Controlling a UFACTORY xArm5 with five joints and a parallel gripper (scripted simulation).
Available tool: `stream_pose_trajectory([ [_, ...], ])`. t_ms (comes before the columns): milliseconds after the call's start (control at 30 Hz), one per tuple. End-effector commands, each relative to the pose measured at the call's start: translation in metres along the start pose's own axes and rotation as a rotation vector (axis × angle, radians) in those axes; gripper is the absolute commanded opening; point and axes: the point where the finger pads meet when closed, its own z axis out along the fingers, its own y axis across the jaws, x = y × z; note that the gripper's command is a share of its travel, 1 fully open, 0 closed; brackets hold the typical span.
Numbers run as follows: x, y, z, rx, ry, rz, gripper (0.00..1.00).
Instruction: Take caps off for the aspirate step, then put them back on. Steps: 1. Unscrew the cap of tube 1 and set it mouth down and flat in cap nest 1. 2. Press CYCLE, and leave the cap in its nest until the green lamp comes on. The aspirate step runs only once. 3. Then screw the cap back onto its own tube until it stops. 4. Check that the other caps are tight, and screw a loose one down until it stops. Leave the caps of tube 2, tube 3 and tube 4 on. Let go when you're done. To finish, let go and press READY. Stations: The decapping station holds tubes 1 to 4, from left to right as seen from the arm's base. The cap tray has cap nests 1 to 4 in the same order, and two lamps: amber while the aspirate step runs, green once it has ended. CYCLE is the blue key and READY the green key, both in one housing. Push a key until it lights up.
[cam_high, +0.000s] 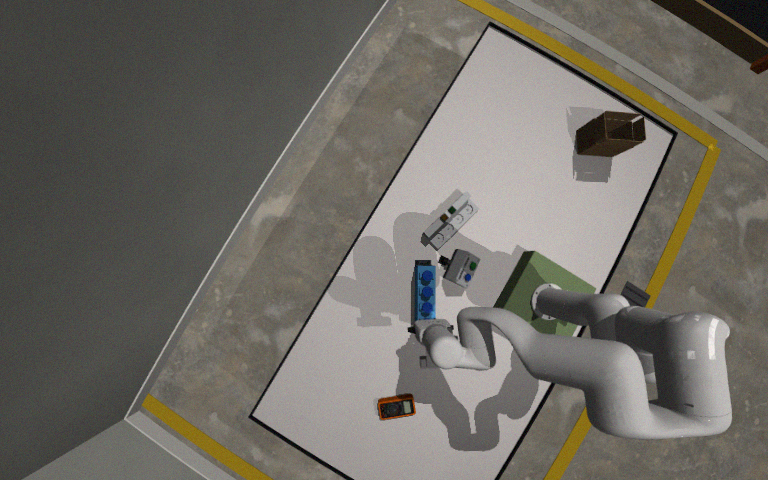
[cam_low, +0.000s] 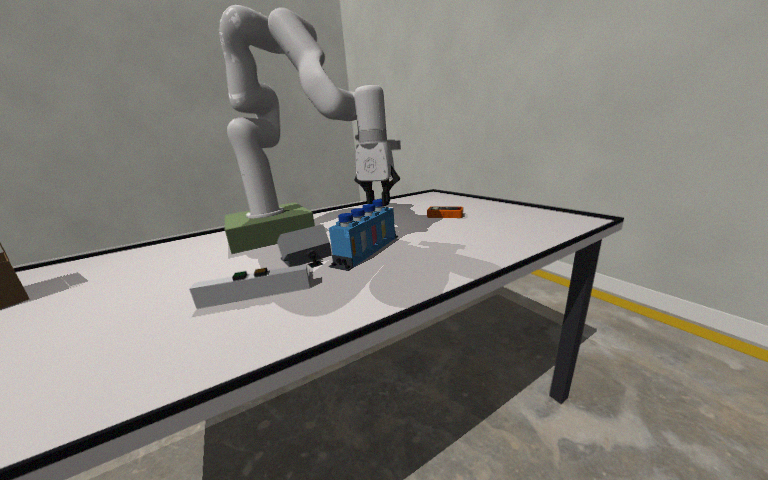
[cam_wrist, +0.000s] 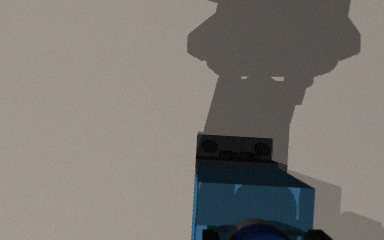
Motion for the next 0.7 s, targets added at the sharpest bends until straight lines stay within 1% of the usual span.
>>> stream_pose_trajectory([
  [0, 0.0002, 0.0011, -0.0011, -0.004, -0.004, 0.279, 0.46],
  [67, 0.0002, 0.0011, -0.0011, -0.004, -0.004, 0.279, 0.46],
  [100, 0.0002, 0.0011, -0.0011, -0.004, -0.004, 0.383, 0.46],
  [133, 0.0002, 0.0011, -0.0011, -0.004, -0.003, 0.432, 0.46],
  [467, 0.0002, 0.0011, -0.0011, -0.004, -0.003, 0.814, 0.46],
  [500, 0.0002, 0.0011, -0.0011, -0.005, -0.003, 0.841, 0.46],
  [667, 0.0002, 0.0011, -0.0011, -0.005, -0.003, 0.841, 0.46],
])
